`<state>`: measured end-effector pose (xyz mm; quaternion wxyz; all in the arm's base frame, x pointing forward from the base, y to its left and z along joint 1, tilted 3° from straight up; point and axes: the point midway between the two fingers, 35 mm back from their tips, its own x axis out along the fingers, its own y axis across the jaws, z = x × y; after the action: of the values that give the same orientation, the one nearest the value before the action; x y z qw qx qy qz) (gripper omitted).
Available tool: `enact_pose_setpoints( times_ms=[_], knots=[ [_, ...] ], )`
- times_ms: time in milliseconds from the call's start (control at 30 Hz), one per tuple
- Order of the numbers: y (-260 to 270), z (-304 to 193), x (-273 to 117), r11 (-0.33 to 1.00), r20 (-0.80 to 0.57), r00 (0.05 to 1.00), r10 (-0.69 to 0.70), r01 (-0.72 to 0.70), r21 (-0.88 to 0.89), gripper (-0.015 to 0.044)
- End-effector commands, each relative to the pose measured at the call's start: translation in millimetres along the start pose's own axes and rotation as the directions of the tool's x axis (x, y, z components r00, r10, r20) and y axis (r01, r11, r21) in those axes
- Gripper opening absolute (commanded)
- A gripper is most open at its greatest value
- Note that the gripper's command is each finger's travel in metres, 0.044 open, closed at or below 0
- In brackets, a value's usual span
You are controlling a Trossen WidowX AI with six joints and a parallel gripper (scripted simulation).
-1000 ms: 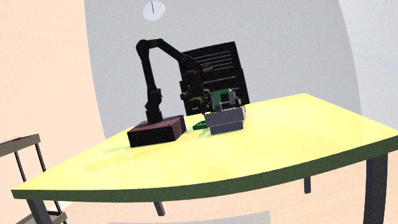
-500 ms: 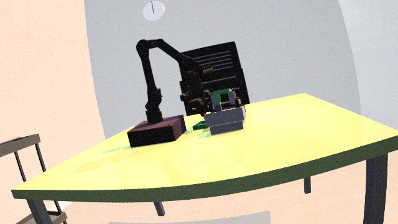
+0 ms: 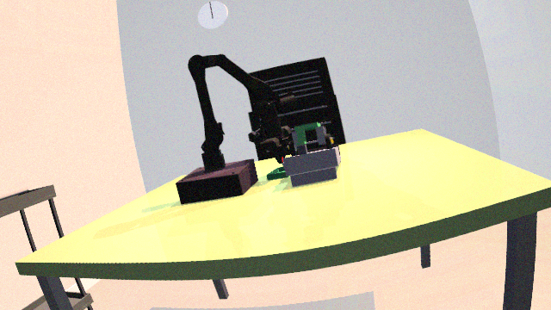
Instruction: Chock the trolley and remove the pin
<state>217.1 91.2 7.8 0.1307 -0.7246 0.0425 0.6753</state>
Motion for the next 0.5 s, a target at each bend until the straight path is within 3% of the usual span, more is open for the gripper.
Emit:
enact_pose_setpoints(
  times_ms=[0, 467],
  knots=[
    [3, 0, 1, 1.000, 0.000, 1.000, -0.005, 0.005, -0.004, 0.0190],
    [13, 0, 5, 1.000, 0.000, 1.000, -0.004, 0.004, -0.004, 0.0190]
  ],
)
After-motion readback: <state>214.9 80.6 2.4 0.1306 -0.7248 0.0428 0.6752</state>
